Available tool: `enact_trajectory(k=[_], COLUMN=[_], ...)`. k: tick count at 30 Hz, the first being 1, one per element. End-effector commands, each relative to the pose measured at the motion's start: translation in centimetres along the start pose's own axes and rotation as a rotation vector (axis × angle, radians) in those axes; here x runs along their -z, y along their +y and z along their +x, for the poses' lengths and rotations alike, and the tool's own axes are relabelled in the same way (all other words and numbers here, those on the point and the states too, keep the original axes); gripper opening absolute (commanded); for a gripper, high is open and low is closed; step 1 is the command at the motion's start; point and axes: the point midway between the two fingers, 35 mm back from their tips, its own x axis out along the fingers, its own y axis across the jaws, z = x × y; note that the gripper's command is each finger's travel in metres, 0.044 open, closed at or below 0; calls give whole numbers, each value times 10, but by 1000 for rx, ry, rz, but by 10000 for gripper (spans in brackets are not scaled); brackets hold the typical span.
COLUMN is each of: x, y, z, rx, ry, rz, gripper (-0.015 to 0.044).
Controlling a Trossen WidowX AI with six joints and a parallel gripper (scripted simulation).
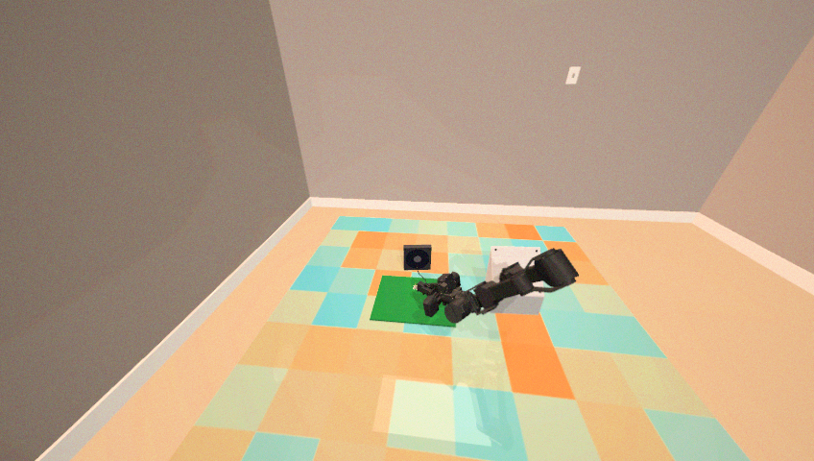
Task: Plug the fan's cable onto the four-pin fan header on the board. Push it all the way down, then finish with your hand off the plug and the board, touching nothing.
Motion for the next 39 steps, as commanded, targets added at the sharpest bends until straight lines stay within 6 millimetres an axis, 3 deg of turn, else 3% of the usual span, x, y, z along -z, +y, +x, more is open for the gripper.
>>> enact_trajectory(k=[1,39], x=[4,36], y=[1,1], z=[2,8], rx=[4,5], ry=[-4,-3], rz=[2,2], gripper=[0,0])
